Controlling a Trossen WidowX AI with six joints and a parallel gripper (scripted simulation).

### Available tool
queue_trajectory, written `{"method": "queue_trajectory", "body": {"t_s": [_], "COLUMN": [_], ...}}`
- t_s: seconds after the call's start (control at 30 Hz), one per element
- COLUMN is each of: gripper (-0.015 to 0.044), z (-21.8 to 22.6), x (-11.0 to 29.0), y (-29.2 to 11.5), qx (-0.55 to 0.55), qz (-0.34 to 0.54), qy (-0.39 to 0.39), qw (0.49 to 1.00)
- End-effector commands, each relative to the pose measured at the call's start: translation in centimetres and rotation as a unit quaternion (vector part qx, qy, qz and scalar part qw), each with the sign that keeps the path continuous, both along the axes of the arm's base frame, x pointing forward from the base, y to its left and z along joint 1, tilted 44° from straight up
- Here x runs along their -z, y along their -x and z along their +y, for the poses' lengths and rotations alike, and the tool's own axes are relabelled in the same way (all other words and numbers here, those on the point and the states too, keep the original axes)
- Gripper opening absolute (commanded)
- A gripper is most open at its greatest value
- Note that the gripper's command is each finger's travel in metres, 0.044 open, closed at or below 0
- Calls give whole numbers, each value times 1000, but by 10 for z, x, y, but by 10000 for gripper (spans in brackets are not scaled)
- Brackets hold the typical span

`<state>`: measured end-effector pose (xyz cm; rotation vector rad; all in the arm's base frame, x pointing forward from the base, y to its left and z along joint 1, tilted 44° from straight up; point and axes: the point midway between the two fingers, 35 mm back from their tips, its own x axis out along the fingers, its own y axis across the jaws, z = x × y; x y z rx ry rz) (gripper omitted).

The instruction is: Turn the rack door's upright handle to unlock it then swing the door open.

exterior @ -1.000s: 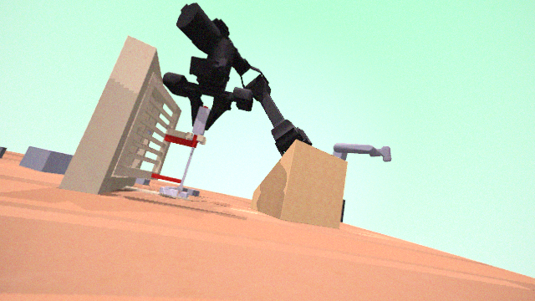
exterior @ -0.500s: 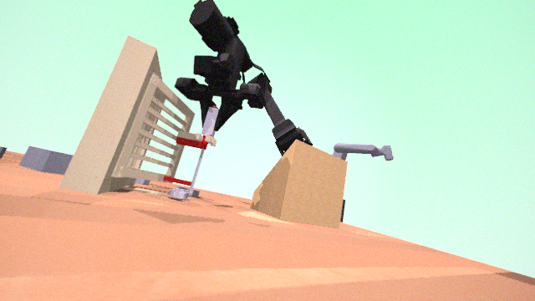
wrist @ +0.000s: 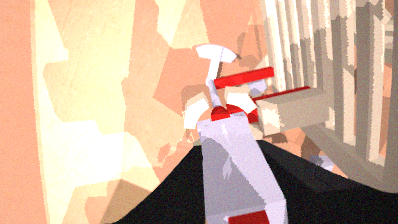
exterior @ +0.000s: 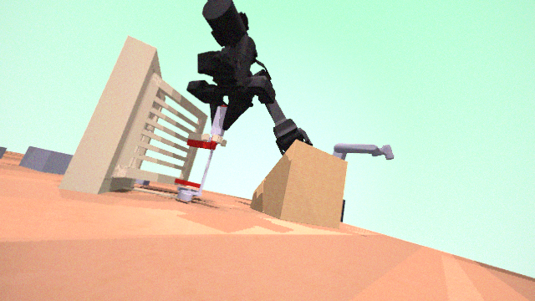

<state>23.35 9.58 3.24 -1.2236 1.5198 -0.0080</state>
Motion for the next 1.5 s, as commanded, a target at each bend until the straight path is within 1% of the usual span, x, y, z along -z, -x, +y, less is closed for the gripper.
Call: {"method": "queue_trajectory", "body": {"t_s": [0.0,0.8,1.47], "gripper": [10,10,10], "z": [3,37,70], "x": [4,38,67], "y": [1,14,9], "qx": [25,159,277], "qz": [-27,-151,-261], "qy": [-7,-40,-69], "qw": [999,975,922]}}
